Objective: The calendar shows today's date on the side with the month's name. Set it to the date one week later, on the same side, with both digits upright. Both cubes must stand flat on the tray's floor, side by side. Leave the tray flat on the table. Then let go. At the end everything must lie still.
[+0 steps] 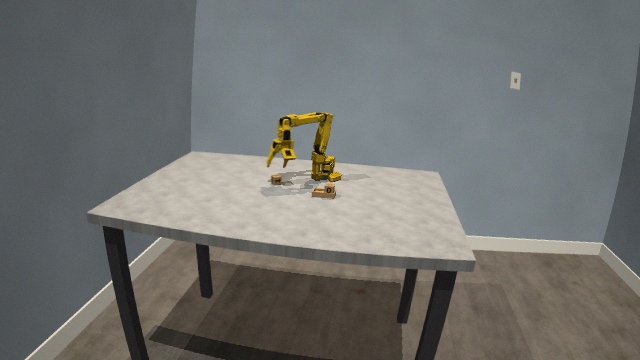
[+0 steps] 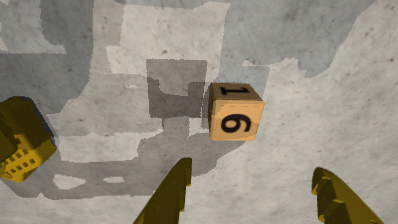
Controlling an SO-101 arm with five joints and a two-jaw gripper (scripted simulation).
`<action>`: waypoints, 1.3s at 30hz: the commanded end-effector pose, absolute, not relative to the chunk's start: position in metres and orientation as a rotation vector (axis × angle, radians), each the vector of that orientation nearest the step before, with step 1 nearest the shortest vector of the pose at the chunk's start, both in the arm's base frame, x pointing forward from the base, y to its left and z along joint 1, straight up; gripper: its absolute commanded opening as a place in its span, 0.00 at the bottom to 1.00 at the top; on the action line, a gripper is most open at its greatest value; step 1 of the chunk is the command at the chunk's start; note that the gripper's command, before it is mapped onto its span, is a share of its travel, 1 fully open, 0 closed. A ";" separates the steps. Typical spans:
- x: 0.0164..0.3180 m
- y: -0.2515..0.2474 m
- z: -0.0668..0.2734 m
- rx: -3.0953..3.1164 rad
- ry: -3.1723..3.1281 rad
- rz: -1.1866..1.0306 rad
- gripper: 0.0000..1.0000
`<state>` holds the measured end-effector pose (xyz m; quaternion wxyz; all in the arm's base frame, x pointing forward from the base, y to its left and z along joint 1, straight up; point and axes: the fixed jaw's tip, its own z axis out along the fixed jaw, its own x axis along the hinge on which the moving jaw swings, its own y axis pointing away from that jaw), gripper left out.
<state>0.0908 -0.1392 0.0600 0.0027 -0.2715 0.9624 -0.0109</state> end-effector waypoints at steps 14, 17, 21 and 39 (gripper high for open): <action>0.094 -0.140 0.062 -0.848 3.010 -0.065 0.35; 0.094 -0.140 0.062 -0.848 3.010 -0.065 0.35; 0.097 -0.138 0.058 -0.848 3.019 -0.026 0.35; 0.097 -0.138 0.058 -0.848 3.019 -0.026 0.35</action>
